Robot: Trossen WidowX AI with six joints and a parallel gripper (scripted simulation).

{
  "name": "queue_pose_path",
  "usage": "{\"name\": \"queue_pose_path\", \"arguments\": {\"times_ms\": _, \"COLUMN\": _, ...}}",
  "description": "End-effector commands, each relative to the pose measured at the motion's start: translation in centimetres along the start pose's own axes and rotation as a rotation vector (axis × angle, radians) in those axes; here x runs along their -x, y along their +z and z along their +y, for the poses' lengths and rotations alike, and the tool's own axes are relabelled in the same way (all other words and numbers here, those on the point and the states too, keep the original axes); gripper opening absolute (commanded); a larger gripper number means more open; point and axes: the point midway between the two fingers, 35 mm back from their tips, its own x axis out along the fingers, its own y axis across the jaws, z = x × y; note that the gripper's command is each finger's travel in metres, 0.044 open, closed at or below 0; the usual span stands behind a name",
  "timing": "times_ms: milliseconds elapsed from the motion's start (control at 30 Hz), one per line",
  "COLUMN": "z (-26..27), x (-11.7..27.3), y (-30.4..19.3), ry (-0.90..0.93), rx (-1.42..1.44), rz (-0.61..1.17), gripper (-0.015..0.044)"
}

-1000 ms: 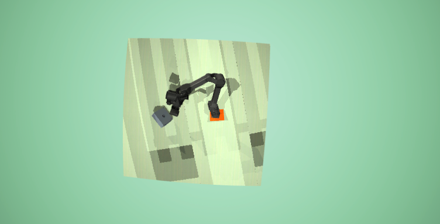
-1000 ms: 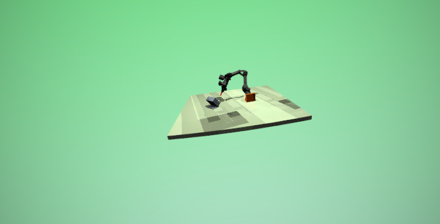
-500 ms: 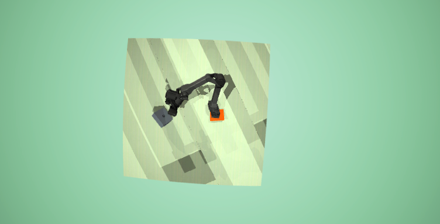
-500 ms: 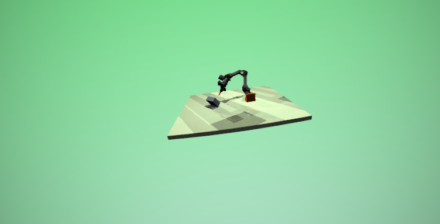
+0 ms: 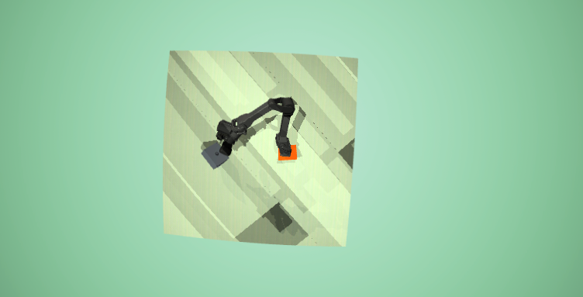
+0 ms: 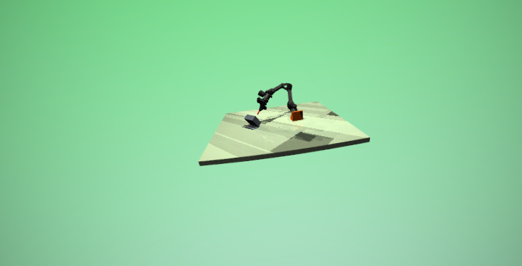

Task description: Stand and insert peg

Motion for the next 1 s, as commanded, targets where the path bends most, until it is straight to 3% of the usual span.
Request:
{"name": "queue_pose_path", "arguments": {"times_ms": 0, "z": 0.1, "x": -0.7, "y": 0.1, "ry": 0.01, "rx": -0.001, "rz": -0.007, "gripper": 0.0}}
{"name": "queue_pose_path", "arguments": {"times_ms": 967, "z": 0.2, "x": -3.9, "y": 0.5, "ry": 0.032, "rx": -0.015, "rz": -0.041, "gripper": 0.0}}
